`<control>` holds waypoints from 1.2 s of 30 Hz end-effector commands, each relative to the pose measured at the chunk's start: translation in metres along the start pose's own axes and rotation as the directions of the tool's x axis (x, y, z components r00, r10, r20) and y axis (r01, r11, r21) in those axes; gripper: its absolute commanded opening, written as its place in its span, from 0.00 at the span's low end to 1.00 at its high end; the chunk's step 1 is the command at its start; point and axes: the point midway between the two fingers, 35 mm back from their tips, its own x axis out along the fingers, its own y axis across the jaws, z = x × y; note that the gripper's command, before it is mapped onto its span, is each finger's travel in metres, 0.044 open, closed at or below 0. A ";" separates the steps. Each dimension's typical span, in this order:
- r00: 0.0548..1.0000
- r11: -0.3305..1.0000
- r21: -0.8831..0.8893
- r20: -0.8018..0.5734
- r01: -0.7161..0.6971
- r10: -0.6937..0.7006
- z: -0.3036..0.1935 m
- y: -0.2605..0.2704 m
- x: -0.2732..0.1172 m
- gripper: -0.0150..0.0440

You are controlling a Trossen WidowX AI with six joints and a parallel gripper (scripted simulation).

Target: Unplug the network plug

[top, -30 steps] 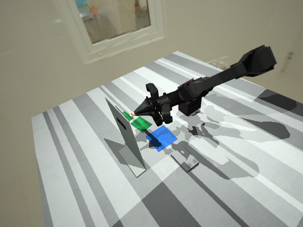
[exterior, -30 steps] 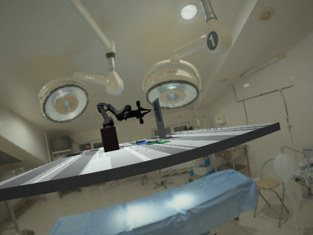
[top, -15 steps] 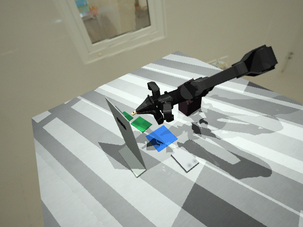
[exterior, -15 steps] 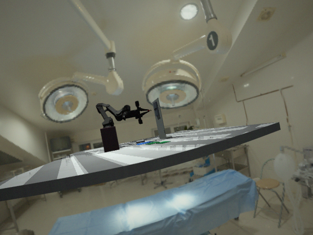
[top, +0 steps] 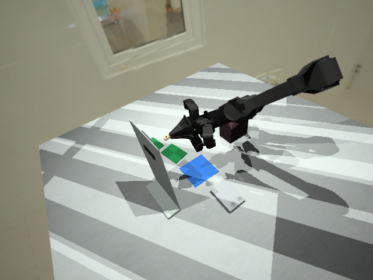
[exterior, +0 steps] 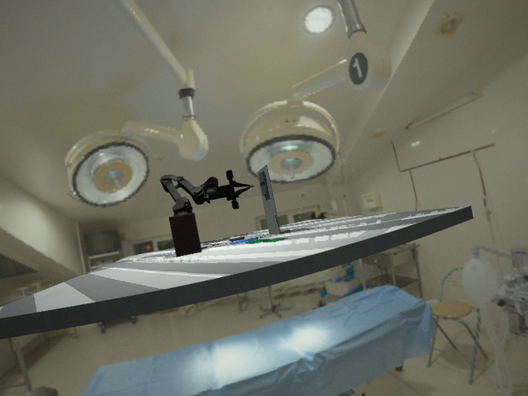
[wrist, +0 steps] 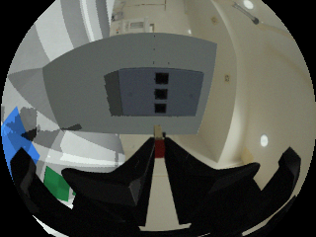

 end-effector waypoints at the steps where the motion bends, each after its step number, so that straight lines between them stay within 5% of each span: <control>1: 1.000 1.000 -0.004 0.007 0.002 -0.002 0.000 -0.001 -0.003 0.25; 36: 1.000 1.000 -0.006 0.005 0.001 -0.001 0.010 -0.061 -0.028 0.25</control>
